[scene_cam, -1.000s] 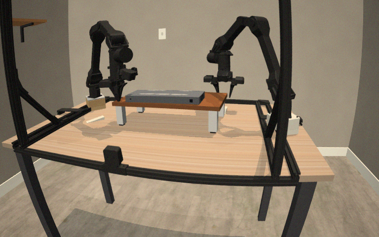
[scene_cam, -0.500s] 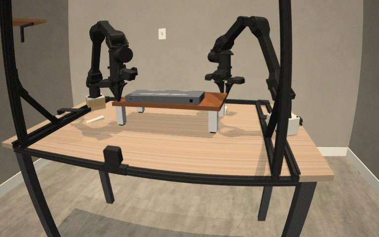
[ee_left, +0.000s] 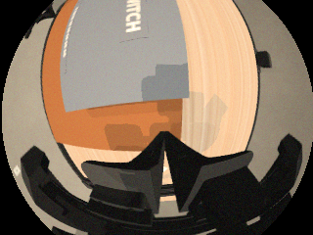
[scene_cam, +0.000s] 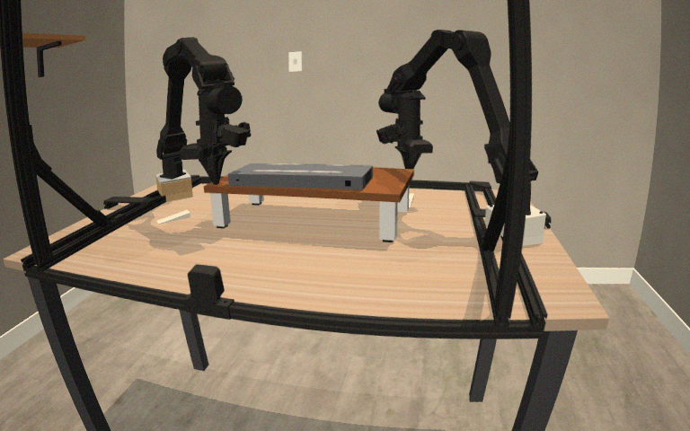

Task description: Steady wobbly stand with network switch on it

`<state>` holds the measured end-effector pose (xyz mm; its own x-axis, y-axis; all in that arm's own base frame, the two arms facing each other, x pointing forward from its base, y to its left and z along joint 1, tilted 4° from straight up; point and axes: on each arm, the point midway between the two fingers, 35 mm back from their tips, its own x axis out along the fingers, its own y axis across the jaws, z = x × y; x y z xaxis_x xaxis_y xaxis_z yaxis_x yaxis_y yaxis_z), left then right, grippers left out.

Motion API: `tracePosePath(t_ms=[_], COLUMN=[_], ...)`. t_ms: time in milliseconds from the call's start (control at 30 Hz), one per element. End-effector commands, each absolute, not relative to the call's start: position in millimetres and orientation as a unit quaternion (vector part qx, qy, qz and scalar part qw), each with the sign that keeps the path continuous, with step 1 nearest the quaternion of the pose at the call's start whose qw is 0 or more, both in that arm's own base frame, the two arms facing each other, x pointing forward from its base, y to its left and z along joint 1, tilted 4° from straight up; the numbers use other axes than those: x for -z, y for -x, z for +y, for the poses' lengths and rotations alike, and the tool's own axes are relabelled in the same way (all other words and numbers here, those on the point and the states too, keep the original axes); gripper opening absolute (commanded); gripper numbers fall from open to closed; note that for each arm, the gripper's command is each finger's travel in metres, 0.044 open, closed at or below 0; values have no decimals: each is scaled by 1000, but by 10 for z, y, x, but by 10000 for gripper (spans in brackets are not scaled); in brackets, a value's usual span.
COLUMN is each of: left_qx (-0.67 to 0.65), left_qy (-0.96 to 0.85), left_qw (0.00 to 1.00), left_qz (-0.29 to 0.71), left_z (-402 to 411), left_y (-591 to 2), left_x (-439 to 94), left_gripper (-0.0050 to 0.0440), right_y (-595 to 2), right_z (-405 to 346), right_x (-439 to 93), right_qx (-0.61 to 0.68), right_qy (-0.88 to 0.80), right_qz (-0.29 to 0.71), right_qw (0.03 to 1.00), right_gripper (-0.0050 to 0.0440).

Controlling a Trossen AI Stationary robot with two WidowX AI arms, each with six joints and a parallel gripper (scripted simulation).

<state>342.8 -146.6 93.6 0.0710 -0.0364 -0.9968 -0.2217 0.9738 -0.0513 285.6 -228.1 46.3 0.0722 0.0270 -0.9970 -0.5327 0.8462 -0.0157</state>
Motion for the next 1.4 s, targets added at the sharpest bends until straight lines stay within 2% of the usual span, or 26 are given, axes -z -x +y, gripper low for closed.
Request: tracePosePath(t_ms=[0, 200, 400, 433, 767, 967, 1000, 1167, 1367], left_qx=[-68, -68, -68, -68, -68, -68, -68, -68, -68], left_qy=[95, 95, 95, 95, 95, 95, 95, 95, 95], left_qw=[720, 720, 720, 720, 720, 720, 720, 720, 720], left_qz=[684, 684, 684, 684, 684, 684, 684, 684, 684], left_z=[-1462, -1462, -1462, -1462, -1462, -1462, -1462, -1462, -1462], left_y=[-3410, -3410, -3410, -3410, -3410, -3410, -3410, -3410, -3410], left_x=[-854, -854, -854, -854, -854, -854, -854, -854, -854], left_gripper=[0, 0, 0, 0, 0, 0, 0, 0, 0], right_y=[-2858, -2858, -2858, -2866, -2866, -2866, -2872, -2872, -2872], right_z=[-2326, -2326, -2326, -2414, -2414, -2414, -2465, -2465, -2465], right_x=[-439, -439, -439, -440, -440, -440, -427, -427, -427], right_qx=[-106, 21, 22, 105, 303, 306, 377, 451, 451], right_qy=[93, -45, -47, -134, -341, -345, -419, -494, -494], right_qz=[675, 687, 687, 676, 616, 615, 572, 519, 519], right_qw=[724, 725, 725, 717, 642, 640, 596, 533, 533], right_gripper=[0, 0, 0, 0, 0, 0, 0, 0, 0])
